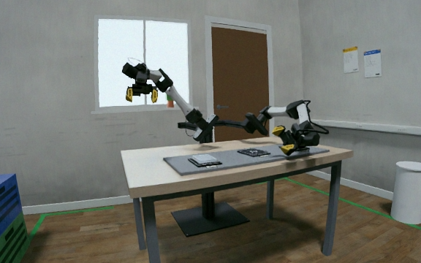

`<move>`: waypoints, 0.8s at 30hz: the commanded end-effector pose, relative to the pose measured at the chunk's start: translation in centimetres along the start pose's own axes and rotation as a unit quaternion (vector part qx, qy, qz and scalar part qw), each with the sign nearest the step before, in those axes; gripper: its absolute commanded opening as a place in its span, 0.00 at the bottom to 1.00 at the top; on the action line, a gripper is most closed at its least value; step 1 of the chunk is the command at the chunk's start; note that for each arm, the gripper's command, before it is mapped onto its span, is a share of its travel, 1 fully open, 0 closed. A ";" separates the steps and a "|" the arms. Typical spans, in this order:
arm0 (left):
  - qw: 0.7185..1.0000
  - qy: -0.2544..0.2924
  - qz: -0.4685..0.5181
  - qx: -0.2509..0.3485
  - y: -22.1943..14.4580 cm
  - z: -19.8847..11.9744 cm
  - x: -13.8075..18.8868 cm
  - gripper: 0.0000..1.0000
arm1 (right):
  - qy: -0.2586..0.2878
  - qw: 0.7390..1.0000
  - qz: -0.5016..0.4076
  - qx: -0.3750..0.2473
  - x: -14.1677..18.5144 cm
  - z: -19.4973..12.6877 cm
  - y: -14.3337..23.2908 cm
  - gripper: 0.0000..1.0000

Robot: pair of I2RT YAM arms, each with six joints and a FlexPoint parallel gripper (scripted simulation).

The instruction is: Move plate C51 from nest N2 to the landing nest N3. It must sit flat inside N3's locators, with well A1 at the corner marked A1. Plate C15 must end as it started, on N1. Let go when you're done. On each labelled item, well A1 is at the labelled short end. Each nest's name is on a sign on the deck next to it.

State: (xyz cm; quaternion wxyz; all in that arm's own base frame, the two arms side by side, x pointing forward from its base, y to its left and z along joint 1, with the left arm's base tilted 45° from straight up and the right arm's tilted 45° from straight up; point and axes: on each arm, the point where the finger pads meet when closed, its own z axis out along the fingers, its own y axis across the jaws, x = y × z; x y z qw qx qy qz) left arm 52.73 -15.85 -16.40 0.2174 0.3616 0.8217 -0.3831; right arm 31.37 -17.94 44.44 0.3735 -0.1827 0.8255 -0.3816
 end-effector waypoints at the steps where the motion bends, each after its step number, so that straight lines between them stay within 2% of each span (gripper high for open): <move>1: 1.000 -0.003 0.010 0.002 -0.4 0.1 -0.8 1.00 | -0.007 1.000 0.000 0.005 -0.4 -0.5 -0.2 1.00; 18: 1.000 -0.003 0.010 0.002 -0.4 0.1 -0.8 1.00 | -0.007 1.000 0.000 0.005 -0.4 -0.5 -0.2 1.00; 21: 0.999 -0.003 0.038 -0.015 -0.1 -0.7 -1.7 1.00 | -0.018 0.999 0.020 0.030 -0.8 -1.0 -1.0 1.00; 24: 0.998 0.008 0.059 -0.033 0.2 -1.8 -1.3 1.00 | -0.029 0.997 0.051 0.052 -1.1 -0.9 -1.2 1.00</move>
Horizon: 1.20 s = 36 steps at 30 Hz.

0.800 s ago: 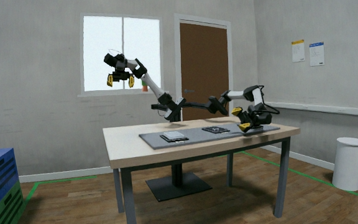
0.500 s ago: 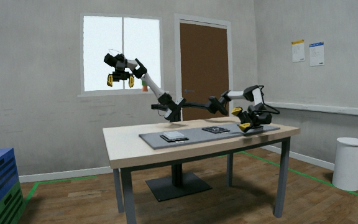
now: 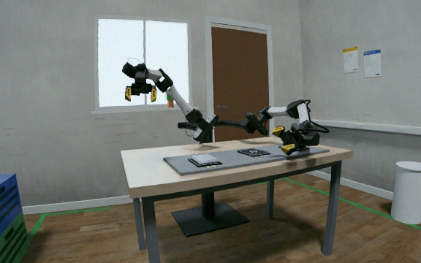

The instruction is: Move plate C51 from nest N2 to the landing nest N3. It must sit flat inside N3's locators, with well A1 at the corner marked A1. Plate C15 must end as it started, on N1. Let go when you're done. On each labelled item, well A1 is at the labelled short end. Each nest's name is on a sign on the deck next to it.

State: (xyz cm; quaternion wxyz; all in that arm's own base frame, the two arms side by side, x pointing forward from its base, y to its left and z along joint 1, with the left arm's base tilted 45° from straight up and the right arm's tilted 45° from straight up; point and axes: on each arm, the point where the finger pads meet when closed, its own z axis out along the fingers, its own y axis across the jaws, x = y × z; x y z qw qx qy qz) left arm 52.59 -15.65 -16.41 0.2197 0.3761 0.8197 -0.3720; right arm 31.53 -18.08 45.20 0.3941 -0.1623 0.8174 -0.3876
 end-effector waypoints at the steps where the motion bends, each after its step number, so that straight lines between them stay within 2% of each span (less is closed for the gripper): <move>1: 0.998 0.005 0.047 -0.033 0.3 -2.1 -1.2 1.00 | -0.021 0.998 0.043 0.039 -0.7 -0.7 -0.5 1.00; 8: 0.991 0.059 0.102 -0.068 -1.9 -5.5 0.1 1.00 | -0.032 0.986 0.149 0.073 0.9 0.1 2.7 1.00; 10: 0.991 0.059 0.102 -0.068 -1.9 -5.5 0.1 1.00 | -0.032 0.986 0.149 0.073 0.9 0.1 2.7 1.00; 16: 0.975 0.117 0.160 -0.102 -4.8 -9.0 1.4 1.00 | -0.043 0.958 0.263 0.107 3.0 1.1 7.0 1.00; 25: 0.936 0.201 0.254 -0.138 -10.2 -13.4 2.8 1.00 | -0.055 0.895 0.419 0.146 6.3 3.1 14.3 1.00; 27: 0.936 0.201 0.254 -0.138 -10.2 -13.4 2.8 1.00 | -0.055 0.895 0.419 0.146 6.3 3.1 14.3 1.00; 36: 0.878 0.285 0.345 -0.168 -15.7 -18.1 4.6 1.00 | -0.070 0.808 0.557 0.180 9.2 4.8 21.4 1.00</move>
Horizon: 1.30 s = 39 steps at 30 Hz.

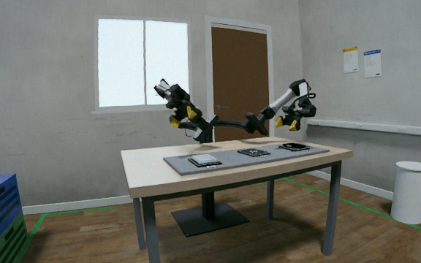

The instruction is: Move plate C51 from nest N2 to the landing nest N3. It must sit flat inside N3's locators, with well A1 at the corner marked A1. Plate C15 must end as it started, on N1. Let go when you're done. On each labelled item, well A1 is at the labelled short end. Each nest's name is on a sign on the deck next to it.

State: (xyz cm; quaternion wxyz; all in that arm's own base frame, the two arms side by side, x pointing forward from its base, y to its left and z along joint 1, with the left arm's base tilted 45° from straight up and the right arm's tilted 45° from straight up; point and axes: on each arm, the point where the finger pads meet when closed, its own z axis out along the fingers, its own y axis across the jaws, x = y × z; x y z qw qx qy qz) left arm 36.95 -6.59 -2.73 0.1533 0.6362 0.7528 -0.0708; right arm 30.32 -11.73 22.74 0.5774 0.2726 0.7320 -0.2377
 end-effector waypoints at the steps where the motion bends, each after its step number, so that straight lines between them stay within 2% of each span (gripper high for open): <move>1: 0.995 0.050 0.078 -0.042 -1.2 -2.4 0.0 1.00 | -0.053 0.989 0.122 0.059 1.2 0.2 0.0 1.00; 6: 0.984 0.098 0.131 -0.065 -3.6 -5.5 1.3 1.00 | -0.059 0.976 0.196 0.074 5.0 0.1 0.8 1.00; 9: 0.982 0.110 0.140 -0.070 -4.1 -6.3 1.9 1.00 | -0.060 0.973 0.210 0.078 5.7 0.1 0.9 1.00; 21: 0.934 0.228 0.248 -0.118 -10.7 -14.5 6.3 1.00 | -0.052 0.950 0.288 0.105 12.8 0.1 2.3 1.00; 32: 0.899 0.271 0.304 -0.161 -13.3 -18.3 7.3 1.00 | -0.046 0.950 0.293 0.103 14.0 0.4 3.5 1.00; 39: 0.888 0.278 0.321 -0.176 -13.9 -19.0 7.2 1.00 | -0.048 0.950 0.290 0.107 13.9 0.3 3.3 1.00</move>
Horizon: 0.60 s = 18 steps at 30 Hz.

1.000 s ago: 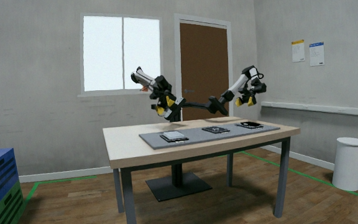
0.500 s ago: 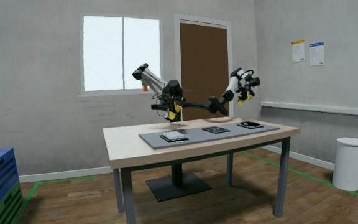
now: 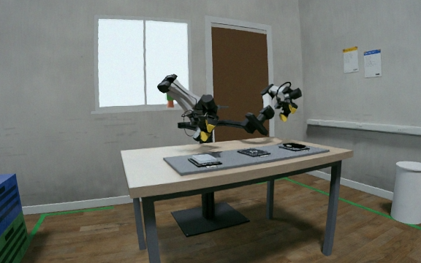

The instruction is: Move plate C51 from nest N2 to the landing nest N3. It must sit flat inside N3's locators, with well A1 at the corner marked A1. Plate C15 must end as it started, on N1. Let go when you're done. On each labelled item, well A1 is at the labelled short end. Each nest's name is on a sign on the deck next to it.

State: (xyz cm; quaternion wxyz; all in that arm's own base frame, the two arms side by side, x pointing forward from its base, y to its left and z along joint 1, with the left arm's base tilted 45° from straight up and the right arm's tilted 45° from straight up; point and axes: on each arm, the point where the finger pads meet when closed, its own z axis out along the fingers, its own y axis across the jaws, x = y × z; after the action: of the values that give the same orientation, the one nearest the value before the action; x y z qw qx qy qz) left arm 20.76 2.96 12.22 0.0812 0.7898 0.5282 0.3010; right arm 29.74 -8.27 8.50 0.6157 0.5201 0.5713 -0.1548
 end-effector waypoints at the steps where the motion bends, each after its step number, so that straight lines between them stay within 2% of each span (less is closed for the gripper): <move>1: 1.000 0.006 0.010 0.010 -1.0 -0.1 0.1 1.00 | -0.006 1.000 0.007 -0.004 -0.1 -0.2 0.7 1.00; 9: 1.000 0.006 0.010 0.009 -0.9 -0.1 0.1 1.00 | -0.006 1.000 0.007 -0.004 -0.1 -0.2 0.7 1.00; 11: 1.000 0.004 0.012 0.013 -1.2 -0.1 0.0 1.00 | 0.005 1.000 -0.021 -0.003 0.4 -0.2 0.5 1.00; 14: 1.000 0.013 -0.019 -0.016 0.6 0.1 0.3 1.00 | 0.017 0.995 -0.093 0.016 0.9 0.6 -0.2 1.00; 18: 0.998 0.007 -0.056 -0.036 2.8 1.3 -0.3 1.00 | 0.041 0.977 -0.204 0.041 1.4 2.1 0.3 1.00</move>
State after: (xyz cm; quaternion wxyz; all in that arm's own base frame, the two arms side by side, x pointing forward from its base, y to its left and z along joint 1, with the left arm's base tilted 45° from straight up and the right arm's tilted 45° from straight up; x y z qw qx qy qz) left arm 21.54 2.63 12.59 0.0979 0.7761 0.5398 0.3108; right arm 30.41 -8.66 7.87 0.5832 0.4722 0.6237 -0.2187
